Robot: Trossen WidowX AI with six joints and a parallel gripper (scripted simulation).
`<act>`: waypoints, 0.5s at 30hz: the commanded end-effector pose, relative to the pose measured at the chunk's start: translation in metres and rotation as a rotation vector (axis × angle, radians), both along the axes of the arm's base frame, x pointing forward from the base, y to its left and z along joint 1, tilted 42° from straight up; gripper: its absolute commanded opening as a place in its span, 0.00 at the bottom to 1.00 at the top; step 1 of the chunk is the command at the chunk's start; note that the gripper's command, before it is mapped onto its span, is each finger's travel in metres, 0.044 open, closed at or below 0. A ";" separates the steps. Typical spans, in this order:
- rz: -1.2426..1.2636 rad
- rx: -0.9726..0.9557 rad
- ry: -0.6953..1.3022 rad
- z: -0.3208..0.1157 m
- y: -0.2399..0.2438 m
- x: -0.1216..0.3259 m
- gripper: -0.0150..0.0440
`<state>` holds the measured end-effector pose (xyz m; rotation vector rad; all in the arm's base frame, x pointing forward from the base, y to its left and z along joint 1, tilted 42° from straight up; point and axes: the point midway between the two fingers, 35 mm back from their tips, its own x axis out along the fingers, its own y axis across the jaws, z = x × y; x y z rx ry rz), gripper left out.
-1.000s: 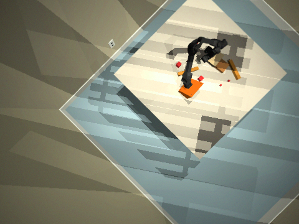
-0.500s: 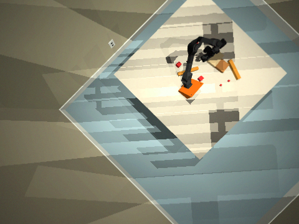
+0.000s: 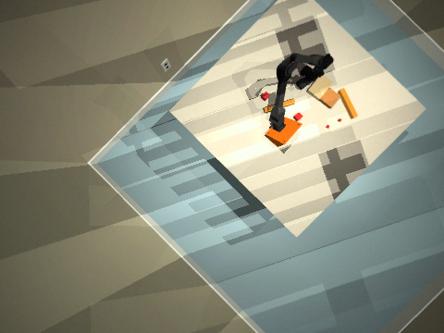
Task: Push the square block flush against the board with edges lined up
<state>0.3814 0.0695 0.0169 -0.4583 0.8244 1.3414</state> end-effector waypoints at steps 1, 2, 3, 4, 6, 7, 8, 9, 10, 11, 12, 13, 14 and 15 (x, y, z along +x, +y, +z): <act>-0.004 0.005 -0.006 0.009 0.006 0.004 0.25; -0.004 0.005 -0.006 0.010 0.007 0.004 0.25; -0.004 0.005 -0.006 0.011 0.008 0.004 0.25; -0.004 0.005 -0.006 0.012 0.009 0.004 0.25; -0.004 0.006 -0.006 0.012 0.010 0.005 0.25; -0.004 0.006 -0.006 0.012 0.010 0.005 0.25; -0.004 0.006 -0.006 0.012 0.010 0.005 0.25; 0.001 0.001 -0.003 0.010 0.006 0.003 0.25; 0.000 0.001 -0.004 0.017 0.000 0.003 0.25; -0.001 0.001 -0.004 0.028 -0.011 0.003 0.25; -0.003 0.002 -0.005 0.040 -0.022 0.002 0.25; -0.004 0.003 -0.005 0.048 -0.028 0.001 0.25; -0.004 0.004 -0.005 0.050 -0.030 0.001 0.25; -0.004 0.004 -0.005 0.050 -0.030 0.001 0.25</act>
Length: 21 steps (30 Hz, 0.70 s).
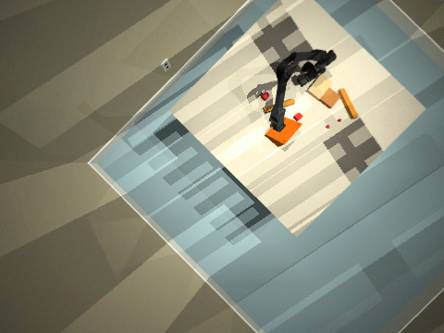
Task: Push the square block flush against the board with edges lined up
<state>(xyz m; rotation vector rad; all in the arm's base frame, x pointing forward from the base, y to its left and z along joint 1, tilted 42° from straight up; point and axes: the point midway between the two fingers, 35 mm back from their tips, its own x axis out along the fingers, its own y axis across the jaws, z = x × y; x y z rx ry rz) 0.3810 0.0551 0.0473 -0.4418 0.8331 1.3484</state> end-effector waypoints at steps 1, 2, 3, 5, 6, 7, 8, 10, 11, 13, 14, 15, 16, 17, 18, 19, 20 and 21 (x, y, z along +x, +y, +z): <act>-0.003 -0.004 -0.022 0.020 -0.016 0.001 0.25; -0.003 -0.004 -0.022 0.020 -0.016 0.001 0.25; -0.003 -0.004 -0.022 0.020 -0.016 0.001 0.25; -0.023 -0.001 -0.017 0.015 -0.015 0.002 0.25; -0.035 -0.001 -0.005 0.014 -0.017 0.002 0.25; -0.057 -0.001 0.014 0.012 -0.019 0.001 0.25; -0.083 -0.002 0.038 0.010 -0.022 0.000 0.25; -0.134 -0.003 0.085 0.005 -0.027 -0.003 0.25; -0.160 -0.003 0.108 0.003 -0.030 -0.004 0.25; -0.212 -0.003 0.155 -0.001 -0.035 -0.007 0.25; -0.237 -0.004 0.178 -0.003 -0.038 -0.008 0.25; -0.263 -0.004 0.202 -0.005 -0.040 -0.010 0.25; -0.289 -0.004 0.225 -0.008 -0.043 -0.011 0.25; -0.315 -0.004 0.248 -0.010 -0.045 -0.013 0.25; -0.341 -0.004 0.272 -0.012 -0.048 -0.014 0.25; -0.366 -0.004 0.295 -0.014 -0.050 -0.016 0.25; -0.392 -0.004 0.319 -0.016 -0.053 -0.017 0.25; -0.418 -0.004 0.342 -0.018 -0.055 -0.019 0.25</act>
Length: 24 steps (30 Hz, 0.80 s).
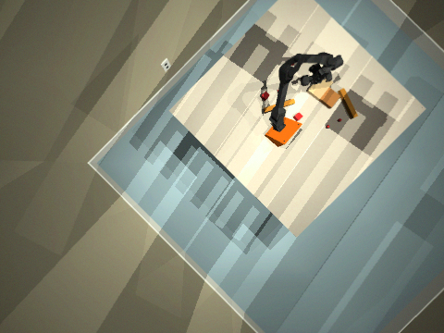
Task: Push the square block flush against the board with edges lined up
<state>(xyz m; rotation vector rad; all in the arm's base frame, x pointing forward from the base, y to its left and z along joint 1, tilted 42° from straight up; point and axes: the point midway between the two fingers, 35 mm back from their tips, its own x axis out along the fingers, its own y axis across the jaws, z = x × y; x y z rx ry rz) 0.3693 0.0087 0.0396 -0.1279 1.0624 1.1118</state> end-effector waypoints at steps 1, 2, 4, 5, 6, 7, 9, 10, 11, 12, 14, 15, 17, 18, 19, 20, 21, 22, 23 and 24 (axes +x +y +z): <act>-0.117 0.001 0.114 -0.012 -0.011 -0.009 0.25; -0.143 0.001 0.137 -0.014 -0.013 -0.011 0.25; -0.195 0.003 0.184 -0.018 -0.018 -0.014 0.25; -0.221 0.004 0.207 -0.020 -0.020 -0.016 0.25; -0.246 0.005 0.231 -0.022 -0.022 -0.018 0.25; -0.272 0.006 0.254 -0.024 -0.025 -0.019 0.25; -0.323 0.008 0.300 -0.027 -0.029 -0.023 0.25; -0.349 0.009 0.324 -0.029 -0.031 -0.025 0.25; -0.375 0.010 0.347 -0.031 -0.033 -0.027 0.25; -0.400 0.011 0.370 -0.033 -0.035 -0.029 0.25; -0.452 0.014 0.417 -0.037 -0.039 -0.033 0.25; -0.477 0.015 0.440 -0.038 -0.041 -0.035 0.25; -0.528 0.018 0.487 -0.042 -0.045 -0.039 0.25; -0.554 0.019 0.510 -0.044 -0.047 -0.041 0.25; -0.579 0.021 0.534 -0.045 -0.049 -0.043 0.25; -0.600 0.022 0.553 -0.047 -0.050 -0.045 0.25; -0.613 0.023 0.565 -0.048 -0.051 -0.046 0.25; -0.617 0.023 0.569 -0.048 -0.051 -0.047 0.25; -0.617 0.023 0.569 -0.048 -0.051 -0.047 0.25; -0.617 0.023 0.569 -0.048 -0.051 -0.047 0.25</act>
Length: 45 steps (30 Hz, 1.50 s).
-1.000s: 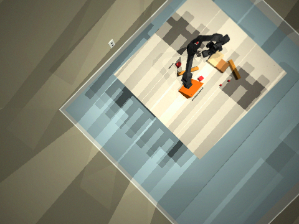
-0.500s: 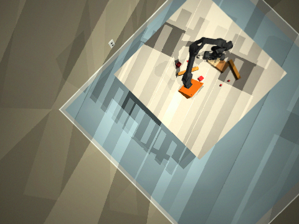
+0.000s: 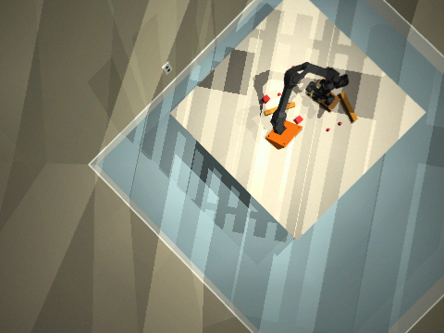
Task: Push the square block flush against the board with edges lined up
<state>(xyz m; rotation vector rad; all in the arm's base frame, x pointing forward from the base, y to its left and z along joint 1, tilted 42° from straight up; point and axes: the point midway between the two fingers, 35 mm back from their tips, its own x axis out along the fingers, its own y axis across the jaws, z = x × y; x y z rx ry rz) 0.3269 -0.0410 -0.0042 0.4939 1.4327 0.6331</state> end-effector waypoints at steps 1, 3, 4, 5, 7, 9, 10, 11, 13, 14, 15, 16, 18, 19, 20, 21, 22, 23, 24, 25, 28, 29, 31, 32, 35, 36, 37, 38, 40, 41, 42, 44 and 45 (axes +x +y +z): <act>-0.037 0.001 0.041 -0.004 -0.002 -0.004 0.25; -0.037 0.001 0.041 -0.004 -0.002 -0.004 0.25; -0.037 0.001 0.041 -0.004 -0.002 -0.004 0.25; -0.037 0.000 0.041 -0.007 0.000 -0.004 0.25; -0.037 0.000 0.040 -0.025 0.017 -0.003 0.25; -0.037 0.002 0.040 -0.043 0.033 -0.003 0.25; -0.037 0.002 0.040 -0.045 0.035 -0.003 0.25; -0.037 0.002 0.040 -0.045 0.035 -0.003 0.25; -0.037 0.002 0.040 -0.045 0.035 -0.003 0.25; -0.037 0.002 0.040 -0.045 0.035 -0.003 0.25; -0.037 0.002 0.040 -0.045 0.035 -0.003 0.25; -0.037 0.002 0.040 -0.045 0.035 -0.003 0.25; -0.037 0.002 0.040 -0.045 0.035 -0.002 0.25; -0.037 0.002 0.040 -0.045 0.035 -0.001 0.25; -0.037 0.002 0.040 -0.045 0.035 0.000 0.25; -0.037 0.002 0.040 -0.045 0.035 0.001 0.25; -0.037 0.002 0.040 -0.045 0.035 0.002 0.25; -0.037 0.002 0.040 -0.045 0.035 0.003 0.25; -0.037 0.002 0.040 -0.045 0.035 0.004 0.25; -0.037 0.002 0.040 -0.045 0.035 0.005 0.25; -0.037 0.002 0.040 -0.044 0.035 0.008 0.25; -0.037 0.002 0.040 -0.044 0.035 0.009 0.25; -0.037 0.002 0.040 -0.044 0.035 0.011 0.25; -0.037 0.002 0.040 -0.044 0.035 0.012 0.25; -0.037 0.002 0.039 -0.044 0.035 0.015 0.25; -0.037 0.002 0.039 -0.044 0.035 0.016 0.25; -0.037 0.002 0.039 -0.044 0.035 0.017 0.25; -0.037 0.002 0.039 -0.044 0.036 0.018 0.25; -0.037 0.002 0.039 -0.044 0.036 0.020 0.25; -0.037 0.002 0.039 -0.044 0.036 0.021 0.25; -0.037 0.002 0.039 -0.044 0.036 0.022 0.25; -0.037 0.002 0.039 -0.044 0.036 0.023 0.25; -0.037 0.002 0.039 -0.043 0.036 0.024 0.25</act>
